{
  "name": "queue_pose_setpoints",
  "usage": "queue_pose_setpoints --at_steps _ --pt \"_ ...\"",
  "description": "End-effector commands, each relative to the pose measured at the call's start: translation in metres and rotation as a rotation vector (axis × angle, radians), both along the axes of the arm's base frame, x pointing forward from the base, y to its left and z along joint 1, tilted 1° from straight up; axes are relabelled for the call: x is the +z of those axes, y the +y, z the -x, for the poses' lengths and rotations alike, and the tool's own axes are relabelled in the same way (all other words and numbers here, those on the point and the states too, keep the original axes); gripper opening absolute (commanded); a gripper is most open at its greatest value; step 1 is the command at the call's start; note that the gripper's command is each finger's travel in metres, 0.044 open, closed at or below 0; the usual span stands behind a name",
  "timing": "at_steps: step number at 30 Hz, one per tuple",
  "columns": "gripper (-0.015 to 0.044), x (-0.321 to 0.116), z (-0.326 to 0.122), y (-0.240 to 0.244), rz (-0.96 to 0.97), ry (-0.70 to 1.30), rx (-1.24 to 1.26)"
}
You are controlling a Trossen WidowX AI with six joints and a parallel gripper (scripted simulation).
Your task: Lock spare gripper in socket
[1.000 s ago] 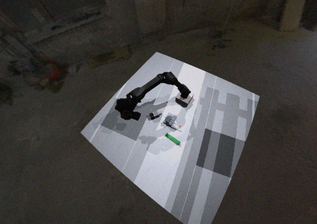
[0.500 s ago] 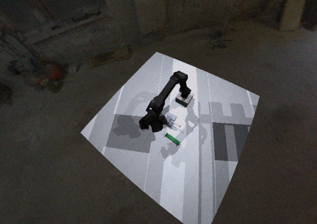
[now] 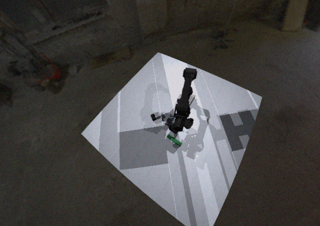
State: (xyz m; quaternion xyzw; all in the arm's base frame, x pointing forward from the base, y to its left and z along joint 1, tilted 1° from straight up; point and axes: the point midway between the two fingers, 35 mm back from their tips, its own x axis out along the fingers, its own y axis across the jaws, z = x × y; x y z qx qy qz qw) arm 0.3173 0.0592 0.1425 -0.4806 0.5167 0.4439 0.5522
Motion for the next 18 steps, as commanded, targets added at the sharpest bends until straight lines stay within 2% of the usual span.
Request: queue_pose_setpoints --at_steps 1,6,12,18 --pt "0.0300 0.000 0.017 0.011 0.004 0.038 0.072" --pt "0.0300 -0.012 0.017 0.010 0.004 0.038 0.072" --pt "0.0300 -0.067 0.021 0.003 0.005 0.039 0.073" --pt "0.0300 -0.073 0.020 0.002 0.005 0.039 0.073"
